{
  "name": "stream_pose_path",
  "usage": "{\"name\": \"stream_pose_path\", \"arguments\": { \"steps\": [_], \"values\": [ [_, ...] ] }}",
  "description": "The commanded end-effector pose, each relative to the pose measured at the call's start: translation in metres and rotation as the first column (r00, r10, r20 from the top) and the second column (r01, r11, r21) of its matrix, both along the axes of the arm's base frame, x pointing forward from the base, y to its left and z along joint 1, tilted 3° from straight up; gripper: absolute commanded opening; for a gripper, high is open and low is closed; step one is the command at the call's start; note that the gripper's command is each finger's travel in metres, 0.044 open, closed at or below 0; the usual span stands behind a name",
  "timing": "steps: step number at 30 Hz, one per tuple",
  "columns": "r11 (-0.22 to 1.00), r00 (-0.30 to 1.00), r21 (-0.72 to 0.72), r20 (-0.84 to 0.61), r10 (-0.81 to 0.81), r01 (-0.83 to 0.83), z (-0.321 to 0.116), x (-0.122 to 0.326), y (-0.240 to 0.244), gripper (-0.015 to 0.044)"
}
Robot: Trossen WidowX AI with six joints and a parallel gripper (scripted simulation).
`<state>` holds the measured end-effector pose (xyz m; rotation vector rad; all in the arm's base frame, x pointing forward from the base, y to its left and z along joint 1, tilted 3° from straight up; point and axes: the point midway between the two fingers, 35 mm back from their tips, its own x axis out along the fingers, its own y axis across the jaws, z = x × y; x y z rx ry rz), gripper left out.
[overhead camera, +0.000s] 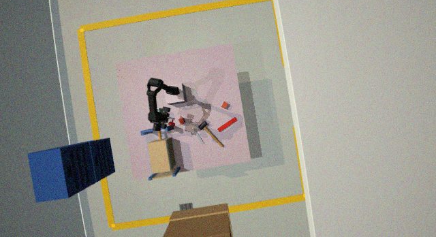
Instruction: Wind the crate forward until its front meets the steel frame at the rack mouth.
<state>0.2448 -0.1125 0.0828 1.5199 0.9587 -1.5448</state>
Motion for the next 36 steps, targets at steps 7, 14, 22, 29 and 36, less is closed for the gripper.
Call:
{"name": "stream_pose_path", "arguments": {
  "steps": [7,14,22,29,36],
  "values": [
    [0.989,0.989,-0.006,-0.010,0.150,-0.150,0.003,-0.028,-0.040,0.0000],
    [0.969,0.969,0.000,-0.017,0.248,-0.248,0.003,-0.051,-0.064,0.0000],
    [0.934,0.934,0.009,-0.024,0.357,-0.357,0.004,-0.080,-0.087,0.0000],
    [0.895,0.895,0.019,-0.028,0.446,-0.446,0.005,-0.107,-0.103,0.0000],
    [0.901,0.901,0.017,-0.009,0.434,-0.434,0.003,-0.106,-0.103,0.0000]
  ]
}}
